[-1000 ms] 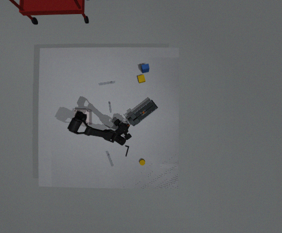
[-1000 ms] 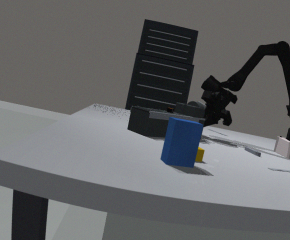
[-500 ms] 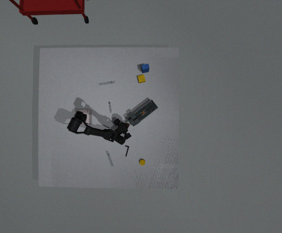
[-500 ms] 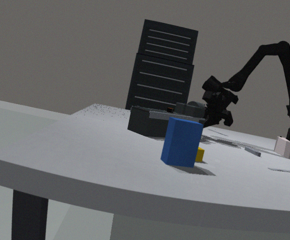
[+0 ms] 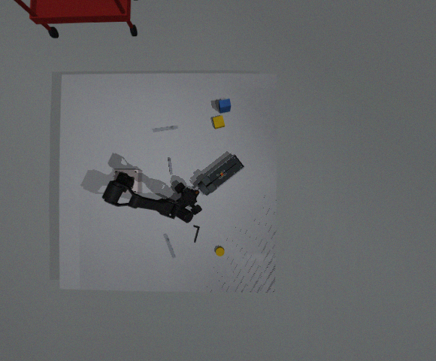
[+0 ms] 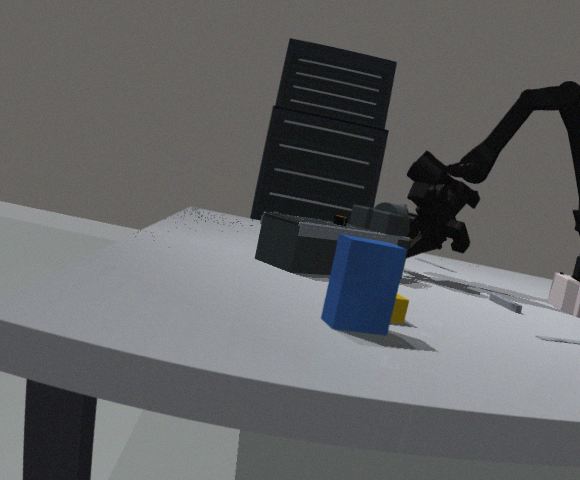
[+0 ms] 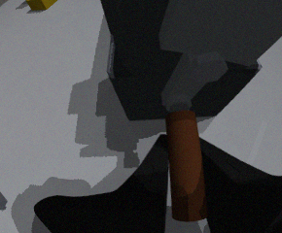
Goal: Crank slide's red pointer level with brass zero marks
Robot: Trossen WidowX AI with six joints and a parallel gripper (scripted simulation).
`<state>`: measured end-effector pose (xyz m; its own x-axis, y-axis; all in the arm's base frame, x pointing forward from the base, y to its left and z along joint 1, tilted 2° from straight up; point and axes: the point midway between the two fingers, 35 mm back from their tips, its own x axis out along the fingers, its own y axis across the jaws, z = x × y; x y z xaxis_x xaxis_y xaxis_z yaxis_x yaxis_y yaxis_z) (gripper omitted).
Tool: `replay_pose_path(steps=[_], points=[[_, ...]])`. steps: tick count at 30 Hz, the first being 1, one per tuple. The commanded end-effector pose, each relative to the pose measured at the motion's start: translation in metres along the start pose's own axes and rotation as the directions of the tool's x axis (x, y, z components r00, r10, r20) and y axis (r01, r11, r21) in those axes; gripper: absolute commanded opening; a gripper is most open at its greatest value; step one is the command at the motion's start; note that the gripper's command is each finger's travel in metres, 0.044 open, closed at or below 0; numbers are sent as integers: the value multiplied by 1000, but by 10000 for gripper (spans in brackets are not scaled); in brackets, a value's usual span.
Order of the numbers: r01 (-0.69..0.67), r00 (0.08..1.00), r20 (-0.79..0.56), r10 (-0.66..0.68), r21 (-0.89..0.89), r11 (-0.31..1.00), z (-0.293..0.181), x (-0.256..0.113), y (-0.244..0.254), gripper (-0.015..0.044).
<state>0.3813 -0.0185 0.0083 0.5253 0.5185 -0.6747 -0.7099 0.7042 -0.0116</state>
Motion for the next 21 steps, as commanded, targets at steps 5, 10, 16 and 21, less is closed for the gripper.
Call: replay_pose_path(steps=[5, 10, 16, 21], points=[[-14, 1000, 2, 14, 5, 1000, 2, -2, 9, 0], [-14, 1000, 2, 14, 5, 1000, 2, -3, 9, 0], [-14, 1000, 2, 14, 5, 1000, 3, -3, 9, 0], [-14, 1000, 2, 14, 5, 1000, 3, -3, 9, 0]])
